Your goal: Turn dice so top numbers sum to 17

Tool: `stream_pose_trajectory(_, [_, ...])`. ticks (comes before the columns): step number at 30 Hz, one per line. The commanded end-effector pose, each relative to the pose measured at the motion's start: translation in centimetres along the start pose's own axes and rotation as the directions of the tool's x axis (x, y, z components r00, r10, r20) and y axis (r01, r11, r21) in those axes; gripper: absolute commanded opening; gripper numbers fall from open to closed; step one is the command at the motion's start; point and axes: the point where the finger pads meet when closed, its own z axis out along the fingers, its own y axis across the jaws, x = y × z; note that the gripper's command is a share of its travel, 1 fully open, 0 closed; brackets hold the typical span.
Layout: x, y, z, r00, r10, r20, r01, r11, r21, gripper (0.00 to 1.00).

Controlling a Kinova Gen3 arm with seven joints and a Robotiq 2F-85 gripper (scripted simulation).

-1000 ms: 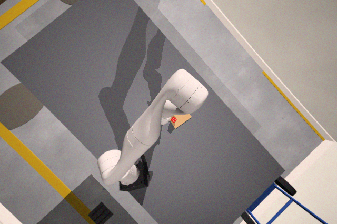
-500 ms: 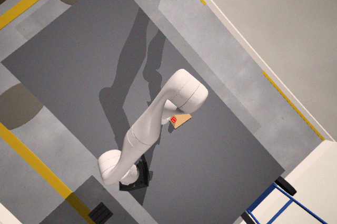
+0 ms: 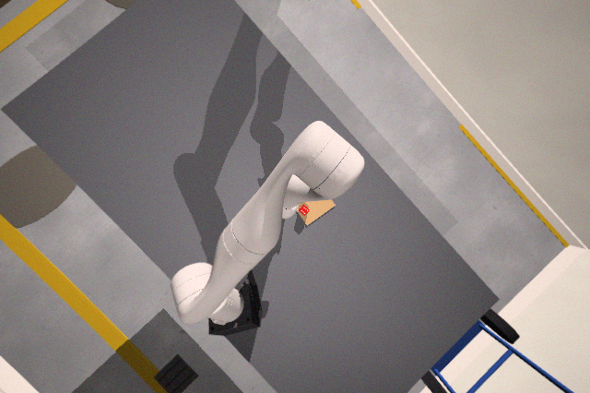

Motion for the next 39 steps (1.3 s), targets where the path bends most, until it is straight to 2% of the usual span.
stream_pose_trajectory(1, [0.00, -0.03, -0.03, 1.000, 0.000, 0.000, 0.000, 1.000, 0.001, 0.46])
stream_pose_trajectory(5, [0.00, -0.03, -0.03, 1.000, 0.000, 0.000, 0.000, 1.000, 0.001, 0.46])
stream_pose_trajectory(6, [0.00, -0.03, -0.03, 1.000, 0.000, 0.000, 0.000, 1.000, 0.001, 0.26])
stream_pose_trajectory(39, [0.00, -0.03, -0.03, 1.000, 0.000, 0.000, 0.000, 1.000, 0.001, 0.26])
